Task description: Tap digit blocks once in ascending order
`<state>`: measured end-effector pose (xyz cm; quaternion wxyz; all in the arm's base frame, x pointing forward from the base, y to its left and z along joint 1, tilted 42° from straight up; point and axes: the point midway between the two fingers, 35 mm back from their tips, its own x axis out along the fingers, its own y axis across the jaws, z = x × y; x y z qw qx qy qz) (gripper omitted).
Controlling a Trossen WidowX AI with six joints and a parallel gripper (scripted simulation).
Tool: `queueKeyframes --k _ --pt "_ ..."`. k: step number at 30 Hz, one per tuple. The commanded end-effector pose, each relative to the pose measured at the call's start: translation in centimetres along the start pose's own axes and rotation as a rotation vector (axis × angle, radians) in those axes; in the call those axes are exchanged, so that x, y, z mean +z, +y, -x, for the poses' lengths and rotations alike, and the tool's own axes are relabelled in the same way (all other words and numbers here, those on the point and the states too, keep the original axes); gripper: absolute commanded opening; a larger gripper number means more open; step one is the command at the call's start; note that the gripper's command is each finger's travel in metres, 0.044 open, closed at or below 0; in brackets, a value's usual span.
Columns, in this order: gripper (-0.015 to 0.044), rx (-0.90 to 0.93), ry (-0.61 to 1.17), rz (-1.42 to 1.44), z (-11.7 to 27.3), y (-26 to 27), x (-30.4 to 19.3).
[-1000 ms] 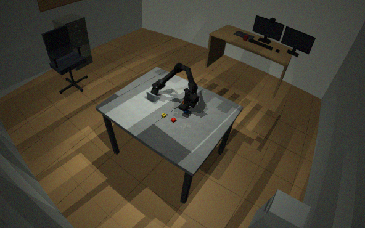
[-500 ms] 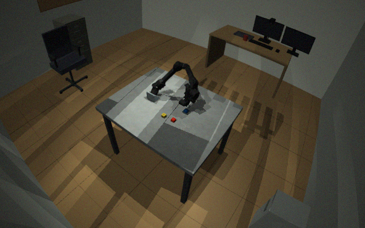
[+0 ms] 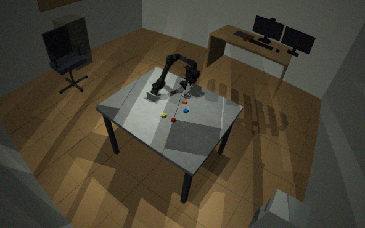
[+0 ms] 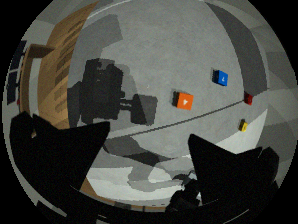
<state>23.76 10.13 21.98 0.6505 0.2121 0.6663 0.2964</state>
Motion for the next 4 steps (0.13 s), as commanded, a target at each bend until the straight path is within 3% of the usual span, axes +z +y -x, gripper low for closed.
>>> queueKeyframes --k 1,4 --pt "0.0400 0.004 0.012 -0.020 0.16 0.60 -1.08" --pt "0.0400 0.004 0.012 -0.020 0.16 0.60 -1.08"
